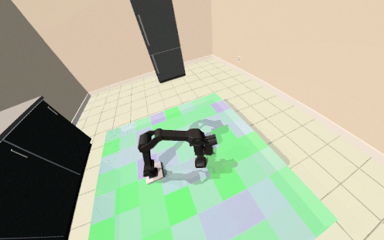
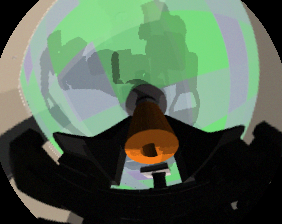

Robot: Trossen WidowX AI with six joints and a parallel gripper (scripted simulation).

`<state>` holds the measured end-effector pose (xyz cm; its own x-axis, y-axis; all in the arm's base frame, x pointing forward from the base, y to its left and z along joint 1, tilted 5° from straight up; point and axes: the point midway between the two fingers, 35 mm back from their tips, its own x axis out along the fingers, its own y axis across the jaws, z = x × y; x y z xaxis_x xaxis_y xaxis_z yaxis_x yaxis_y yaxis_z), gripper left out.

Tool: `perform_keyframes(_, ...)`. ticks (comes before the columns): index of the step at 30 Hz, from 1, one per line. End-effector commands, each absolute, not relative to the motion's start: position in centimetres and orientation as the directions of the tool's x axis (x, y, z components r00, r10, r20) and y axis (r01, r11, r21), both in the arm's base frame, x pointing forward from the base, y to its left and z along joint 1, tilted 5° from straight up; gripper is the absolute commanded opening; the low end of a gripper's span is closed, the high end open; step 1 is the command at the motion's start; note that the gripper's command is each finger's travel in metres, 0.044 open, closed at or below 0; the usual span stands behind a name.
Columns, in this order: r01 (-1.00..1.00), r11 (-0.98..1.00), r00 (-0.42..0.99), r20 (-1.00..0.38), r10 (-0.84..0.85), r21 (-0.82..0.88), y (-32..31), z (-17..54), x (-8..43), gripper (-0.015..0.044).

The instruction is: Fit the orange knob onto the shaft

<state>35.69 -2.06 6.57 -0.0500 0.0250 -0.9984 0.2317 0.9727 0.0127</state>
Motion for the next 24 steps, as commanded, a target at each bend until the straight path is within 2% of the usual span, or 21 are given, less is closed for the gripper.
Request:
perform_keyframes(1, 0.238, 0.971, -0.047, -0.999, 0.023, 0.011, -2.11, 6.63, 35.53, 0.0)
perform_keyframes(24, 0.238, 0.971, -0.047, -0.999, 0.023, 0.011, -2.09, 6.85, 35.69, 0.0)
